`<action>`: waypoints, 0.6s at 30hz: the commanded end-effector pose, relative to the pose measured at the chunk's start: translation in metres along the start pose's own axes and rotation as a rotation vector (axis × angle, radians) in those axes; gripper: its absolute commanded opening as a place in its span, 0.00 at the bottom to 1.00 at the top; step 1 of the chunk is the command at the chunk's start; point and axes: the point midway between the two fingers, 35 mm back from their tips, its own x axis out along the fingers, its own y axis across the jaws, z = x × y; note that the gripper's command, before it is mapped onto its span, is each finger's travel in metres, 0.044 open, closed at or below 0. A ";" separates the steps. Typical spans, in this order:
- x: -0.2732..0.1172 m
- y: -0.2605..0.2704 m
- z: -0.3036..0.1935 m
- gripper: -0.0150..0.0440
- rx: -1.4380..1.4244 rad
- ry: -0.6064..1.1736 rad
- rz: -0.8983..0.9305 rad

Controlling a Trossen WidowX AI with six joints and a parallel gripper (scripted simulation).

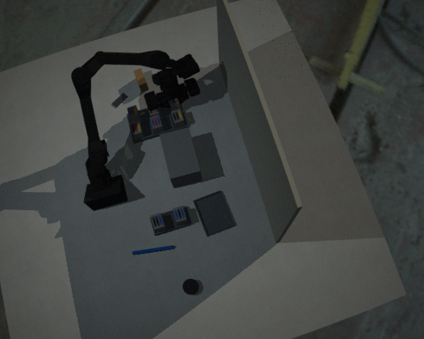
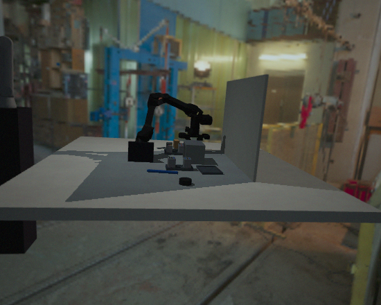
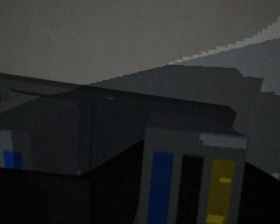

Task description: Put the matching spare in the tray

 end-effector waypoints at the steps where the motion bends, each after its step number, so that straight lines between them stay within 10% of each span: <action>1: 0.000 0.000 0.000 0.48 0.000 0.000 0.000; 8: 0.000 0.000 0.000 0.25 0.000 0.000 0.000; 18: -0.008 -0.001 0.000 0.25 0.000 0.002 0.000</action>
